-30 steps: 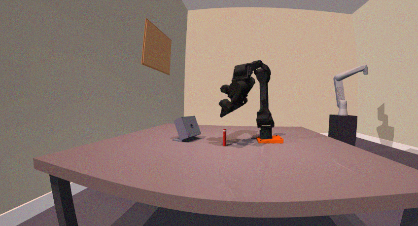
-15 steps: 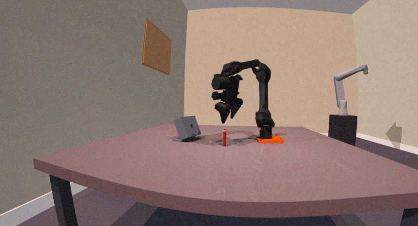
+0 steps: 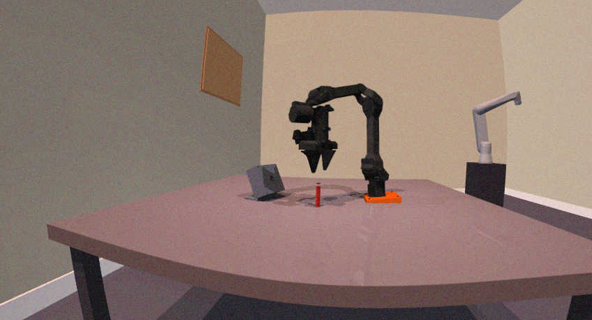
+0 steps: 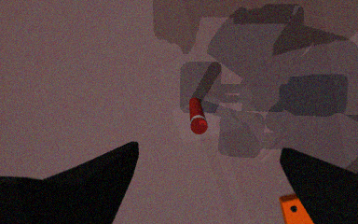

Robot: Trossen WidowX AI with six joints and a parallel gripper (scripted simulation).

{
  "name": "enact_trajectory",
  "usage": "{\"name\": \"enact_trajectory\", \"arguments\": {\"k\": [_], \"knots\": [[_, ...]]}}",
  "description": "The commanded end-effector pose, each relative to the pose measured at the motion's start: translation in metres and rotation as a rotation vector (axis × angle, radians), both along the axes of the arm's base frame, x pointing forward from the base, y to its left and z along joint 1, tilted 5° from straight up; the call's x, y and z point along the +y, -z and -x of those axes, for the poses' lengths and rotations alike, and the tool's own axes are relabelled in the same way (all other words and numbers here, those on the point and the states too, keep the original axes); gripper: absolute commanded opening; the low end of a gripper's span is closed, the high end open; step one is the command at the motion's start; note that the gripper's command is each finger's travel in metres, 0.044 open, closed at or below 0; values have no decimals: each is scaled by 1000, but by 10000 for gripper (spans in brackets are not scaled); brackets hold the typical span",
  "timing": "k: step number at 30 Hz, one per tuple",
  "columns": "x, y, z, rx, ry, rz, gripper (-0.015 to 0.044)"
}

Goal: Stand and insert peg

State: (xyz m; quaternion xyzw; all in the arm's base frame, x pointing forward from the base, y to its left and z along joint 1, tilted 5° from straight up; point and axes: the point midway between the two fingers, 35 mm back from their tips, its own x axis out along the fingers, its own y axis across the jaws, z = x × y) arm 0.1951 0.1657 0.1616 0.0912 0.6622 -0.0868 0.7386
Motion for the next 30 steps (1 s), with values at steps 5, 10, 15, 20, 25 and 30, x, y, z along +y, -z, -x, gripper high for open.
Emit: {"name": "enact_trajectory", "arguments": {"k": [5,10,15,20,25,30], "knots": [[2,-2,-2,1,-43,-14,440],[2,-1,-2,1,-167,0,440],[2,0,-2,1,-291,13,440],[2,1,-2,1,-415,27,440],[2,1,-2,0,-539,40,440],[2,2,-2,0,-662,54,440]]}}
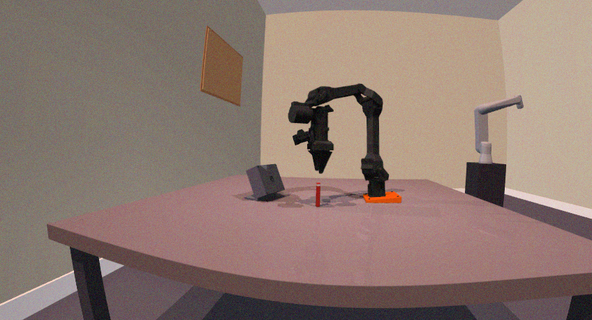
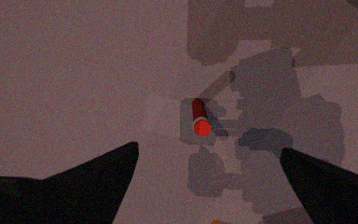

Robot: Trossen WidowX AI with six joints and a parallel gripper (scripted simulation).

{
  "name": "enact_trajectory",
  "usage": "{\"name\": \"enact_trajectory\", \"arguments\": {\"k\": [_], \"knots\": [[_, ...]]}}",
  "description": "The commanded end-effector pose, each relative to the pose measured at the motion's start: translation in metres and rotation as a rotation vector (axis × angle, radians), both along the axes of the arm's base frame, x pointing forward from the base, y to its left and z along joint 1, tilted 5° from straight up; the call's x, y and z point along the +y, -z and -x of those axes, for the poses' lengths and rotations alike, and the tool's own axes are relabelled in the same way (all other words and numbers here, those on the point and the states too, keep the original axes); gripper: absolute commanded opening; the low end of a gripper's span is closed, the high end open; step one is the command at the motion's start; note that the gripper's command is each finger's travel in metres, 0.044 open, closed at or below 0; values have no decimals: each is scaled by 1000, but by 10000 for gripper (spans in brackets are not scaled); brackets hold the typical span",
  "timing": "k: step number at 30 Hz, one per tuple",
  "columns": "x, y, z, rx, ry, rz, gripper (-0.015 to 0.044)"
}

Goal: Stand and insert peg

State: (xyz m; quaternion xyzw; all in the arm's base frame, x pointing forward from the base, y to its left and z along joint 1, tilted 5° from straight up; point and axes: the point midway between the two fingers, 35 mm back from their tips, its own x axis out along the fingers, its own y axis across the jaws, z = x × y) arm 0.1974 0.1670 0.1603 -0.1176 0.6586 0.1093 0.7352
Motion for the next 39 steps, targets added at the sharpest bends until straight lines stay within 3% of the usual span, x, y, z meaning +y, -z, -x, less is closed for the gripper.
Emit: {"name": "enact_trajectory", "arguments": {"k": [1,39], "knots": [[1,1,0,1,-114,7,440],[1,7,-1,-7,-1057,110,440]]}}
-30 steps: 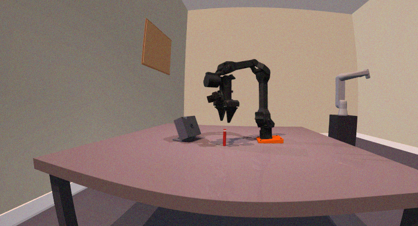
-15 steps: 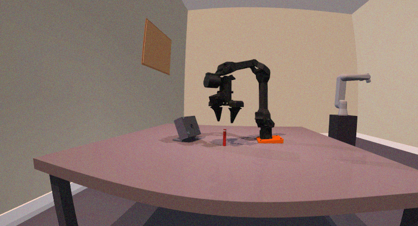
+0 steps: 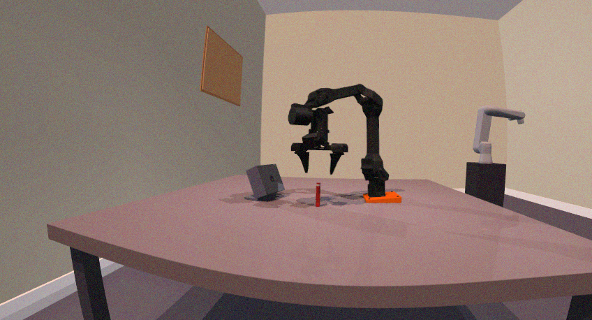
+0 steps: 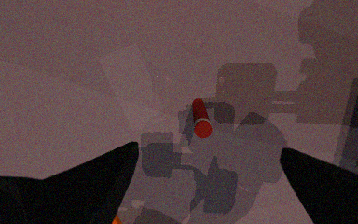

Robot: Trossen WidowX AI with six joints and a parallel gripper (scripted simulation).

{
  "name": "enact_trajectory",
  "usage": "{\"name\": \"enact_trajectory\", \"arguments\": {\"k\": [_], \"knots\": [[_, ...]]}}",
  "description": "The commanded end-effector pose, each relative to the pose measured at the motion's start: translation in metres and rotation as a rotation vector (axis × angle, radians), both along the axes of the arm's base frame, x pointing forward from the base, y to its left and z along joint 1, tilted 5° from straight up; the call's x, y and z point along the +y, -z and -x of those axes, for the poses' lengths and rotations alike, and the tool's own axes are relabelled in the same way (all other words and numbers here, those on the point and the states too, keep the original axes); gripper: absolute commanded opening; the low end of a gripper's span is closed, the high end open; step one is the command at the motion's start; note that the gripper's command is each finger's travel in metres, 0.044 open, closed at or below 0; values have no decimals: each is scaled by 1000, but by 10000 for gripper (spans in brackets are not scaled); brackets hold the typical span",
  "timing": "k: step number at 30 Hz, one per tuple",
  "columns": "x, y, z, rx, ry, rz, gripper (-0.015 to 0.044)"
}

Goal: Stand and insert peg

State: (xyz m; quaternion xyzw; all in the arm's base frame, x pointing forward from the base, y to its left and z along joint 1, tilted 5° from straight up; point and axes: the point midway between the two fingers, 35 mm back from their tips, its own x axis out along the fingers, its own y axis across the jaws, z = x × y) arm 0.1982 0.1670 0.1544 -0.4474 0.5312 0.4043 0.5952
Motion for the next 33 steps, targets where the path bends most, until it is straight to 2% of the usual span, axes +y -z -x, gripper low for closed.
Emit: {"name": "enact_trajectory", "arguments": {"k": [1,33], "knots": [[1,1,0,1,-115,7,440],[1,6,0,-5,-909,94,440]]}}
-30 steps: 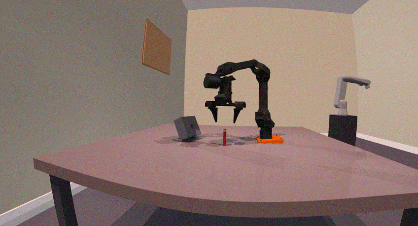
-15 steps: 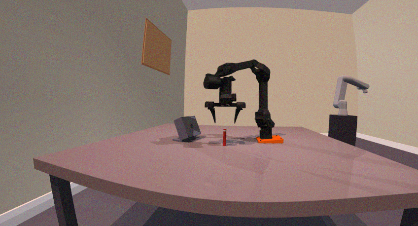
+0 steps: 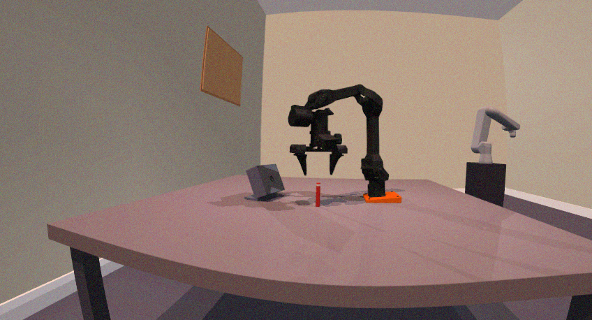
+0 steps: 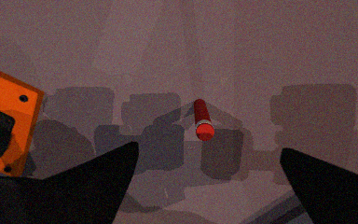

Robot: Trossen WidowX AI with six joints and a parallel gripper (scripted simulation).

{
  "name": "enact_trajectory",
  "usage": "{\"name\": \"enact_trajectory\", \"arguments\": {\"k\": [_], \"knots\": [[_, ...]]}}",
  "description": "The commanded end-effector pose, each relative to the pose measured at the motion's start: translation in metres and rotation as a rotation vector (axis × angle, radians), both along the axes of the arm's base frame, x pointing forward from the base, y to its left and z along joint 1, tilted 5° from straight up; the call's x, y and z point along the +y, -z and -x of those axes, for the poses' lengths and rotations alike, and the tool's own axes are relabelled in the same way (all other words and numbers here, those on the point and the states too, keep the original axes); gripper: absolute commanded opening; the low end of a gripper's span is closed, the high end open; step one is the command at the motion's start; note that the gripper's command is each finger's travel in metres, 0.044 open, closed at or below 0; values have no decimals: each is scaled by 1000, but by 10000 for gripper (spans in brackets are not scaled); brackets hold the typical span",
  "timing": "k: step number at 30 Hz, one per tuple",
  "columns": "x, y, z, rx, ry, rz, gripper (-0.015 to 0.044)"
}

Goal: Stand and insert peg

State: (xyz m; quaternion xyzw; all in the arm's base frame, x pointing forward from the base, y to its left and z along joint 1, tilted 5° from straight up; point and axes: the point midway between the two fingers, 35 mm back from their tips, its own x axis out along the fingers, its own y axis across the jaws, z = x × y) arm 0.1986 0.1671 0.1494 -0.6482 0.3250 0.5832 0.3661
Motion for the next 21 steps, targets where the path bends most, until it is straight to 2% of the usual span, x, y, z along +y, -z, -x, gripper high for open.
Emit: {"name": "enact_trajectory", "arguments": {"k": [1,21], "knots": [[1,1,0,1,-115,7,440],[1,4,0,-3,-611,61,440]]}}
